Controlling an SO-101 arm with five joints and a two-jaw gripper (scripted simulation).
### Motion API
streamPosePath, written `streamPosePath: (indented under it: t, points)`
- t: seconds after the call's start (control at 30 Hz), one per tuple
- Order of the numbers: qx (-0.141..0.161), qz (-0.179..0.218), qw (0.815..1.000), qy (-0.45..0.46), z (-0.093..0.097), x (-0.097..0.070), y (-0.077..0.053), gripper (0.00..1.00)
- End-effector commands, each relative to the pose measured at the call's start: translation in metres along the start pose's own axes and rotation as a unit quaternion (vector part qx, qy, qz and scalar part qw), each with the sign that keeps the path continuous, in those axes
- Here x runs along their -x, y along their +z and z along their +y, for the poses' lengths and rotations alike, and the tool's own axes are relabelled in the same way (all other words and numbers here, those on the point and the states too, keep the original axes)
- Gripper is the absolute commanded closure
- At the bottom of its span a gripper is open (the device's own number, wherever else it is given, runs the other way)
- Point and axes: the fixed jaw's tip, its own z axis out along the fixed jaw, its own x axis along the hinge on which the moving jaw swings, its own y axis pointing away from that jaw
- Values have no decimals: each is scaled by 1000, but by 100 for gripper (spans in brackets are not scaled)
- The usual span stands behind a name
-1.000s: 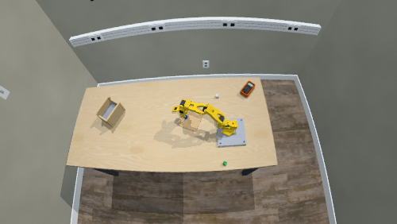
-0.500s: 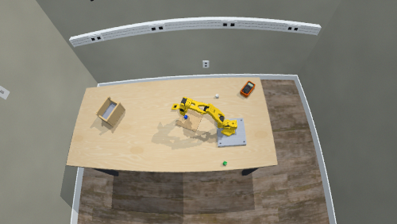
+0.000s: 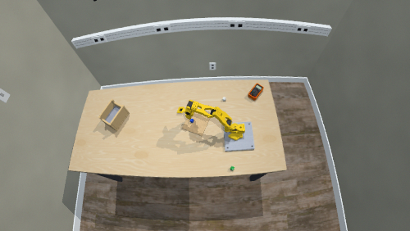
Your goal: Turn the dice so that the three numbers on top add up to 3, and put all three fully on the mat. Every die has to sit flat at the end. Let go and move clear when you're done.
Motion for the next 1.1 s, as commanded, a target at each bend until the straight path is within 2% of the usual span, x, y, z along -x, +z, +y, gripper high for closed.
streamPosePath:
  t: [0.0,0.13,0.23,0.37,0.5,0.57,0.7,0.8,0.93,1.07]
  points:
    - [1,-15,1000,3,-1,3,-8,71]
    - [1,-20,1000,3,-1,4,-10,71]
    - [1,-37,999,3,-1,6,-18,71]
    - [2,-80,997,3,-1,11,-39,71]
    - [4,-140,990,3,-1,15,-69,71]
    - [4,-140,990,3,-1,15,-69,71]
    - [5,-198,980,3,-1,15,-98,72]
    - [6,-232,973,3,-1,14,-116,72]
    - [7,-257,966,3,-1,12,-128,72]
    - [7,-262,965,3,-1,12,-130,72]
